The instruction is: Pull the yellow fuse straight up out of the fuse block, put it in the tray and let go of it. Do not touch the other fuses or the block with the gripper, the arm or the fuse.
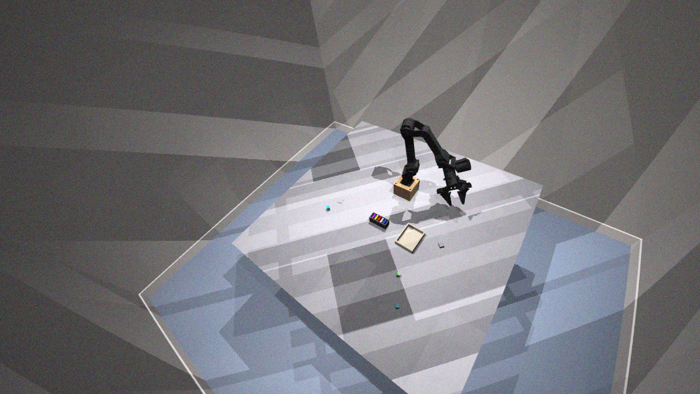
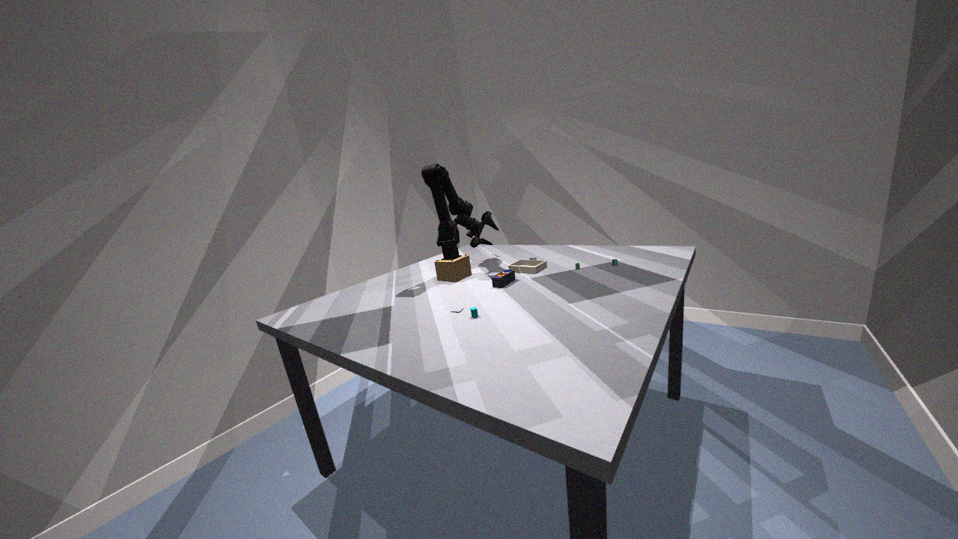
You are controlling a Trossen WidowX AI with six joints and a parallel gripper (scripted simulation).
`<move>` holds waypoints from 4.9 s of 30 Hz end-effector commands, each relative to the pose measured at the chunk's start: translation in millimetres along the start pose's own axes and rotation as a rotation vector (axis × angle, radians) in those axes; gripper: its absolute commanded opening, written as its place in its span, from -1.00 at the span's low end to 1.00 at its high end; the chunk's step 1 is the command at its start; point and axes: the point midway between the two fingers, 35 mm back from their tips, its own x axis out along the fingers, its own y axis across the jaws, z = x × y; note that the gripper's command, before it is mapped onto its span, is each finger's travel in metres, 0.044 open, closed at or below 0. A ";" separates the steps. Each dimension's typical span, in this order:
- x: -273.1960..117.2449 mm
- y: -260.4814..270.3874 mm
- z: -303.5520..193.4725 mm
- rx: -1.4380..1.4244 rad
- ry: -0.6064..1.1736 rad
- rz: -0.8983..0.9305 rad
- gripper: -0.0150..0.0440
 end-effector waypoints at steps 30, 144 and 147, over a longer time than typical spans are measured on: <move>50.0 105.0 -277.4 1.457 0.712 0.582 -0.28; -13.4 227.7 -350.6 2.488 1.087 0.656 -0.49; -14.2 226.6 -351.0 2.488 1.086 0.656 -0.49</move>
